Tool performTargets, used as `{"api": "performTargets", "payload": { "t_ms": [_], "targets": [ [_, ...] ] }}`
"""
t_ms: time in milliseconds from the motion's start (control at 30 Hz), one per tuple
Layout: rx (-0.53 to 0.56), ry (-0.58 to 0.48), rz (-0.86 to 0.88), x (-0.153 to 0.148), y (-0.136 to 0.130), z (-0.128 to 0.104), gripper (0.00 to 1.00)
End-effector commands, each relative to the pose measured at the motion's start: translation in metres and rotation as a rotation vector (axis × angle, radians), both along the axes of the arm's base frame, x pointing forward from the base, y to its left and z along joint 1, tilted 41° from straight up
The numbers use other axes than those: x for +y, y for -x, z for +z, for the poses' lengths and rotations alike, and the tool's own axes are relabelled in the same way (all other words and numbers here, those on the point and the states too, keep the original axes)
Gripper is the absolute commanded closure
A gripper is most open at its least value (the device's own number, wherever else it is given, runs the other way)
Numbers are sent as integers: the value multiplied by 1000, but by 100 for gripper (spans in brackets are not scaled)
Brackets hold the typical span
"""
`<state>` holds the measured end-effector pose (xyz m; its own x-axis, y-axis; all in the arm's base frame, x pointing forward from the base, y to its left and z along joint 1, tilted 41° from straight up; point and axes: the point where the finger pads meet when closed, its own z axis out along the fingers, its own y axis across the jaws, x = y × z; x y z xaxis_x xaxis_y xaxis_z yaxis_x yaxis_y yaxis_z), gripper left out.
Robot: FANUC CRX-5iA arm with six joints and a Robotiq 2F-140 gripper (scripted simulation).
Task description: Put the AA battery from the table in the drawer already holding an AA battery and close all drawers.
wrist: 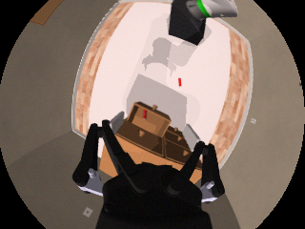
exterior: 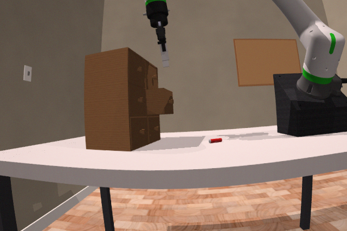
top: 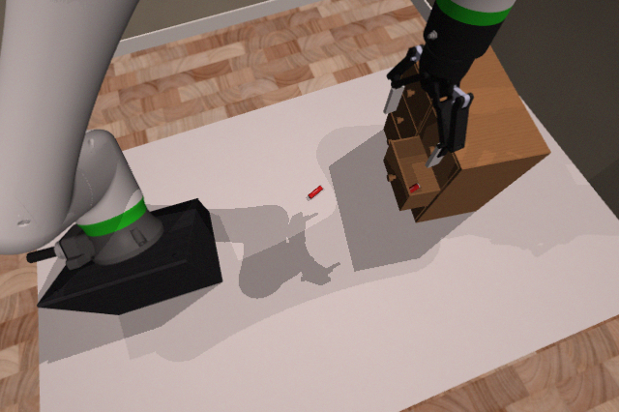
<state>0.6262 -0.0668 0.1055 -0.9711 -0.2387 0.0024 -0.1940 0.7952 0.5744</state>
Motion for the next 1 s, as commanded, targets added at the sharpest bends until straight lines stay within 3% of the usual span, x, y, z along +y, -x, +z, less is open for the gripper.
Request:
{"api": "performTargets", "payload": {
  "t_ms": [0, 700, 967],
  "targets": [
    [0, 0, 0, 0, 0, 0, 0],
    [0, 0, -1, 0, 0, 0, 0],
    [11, -12, -39, -9, 14, 12, 0]
  ]
}}
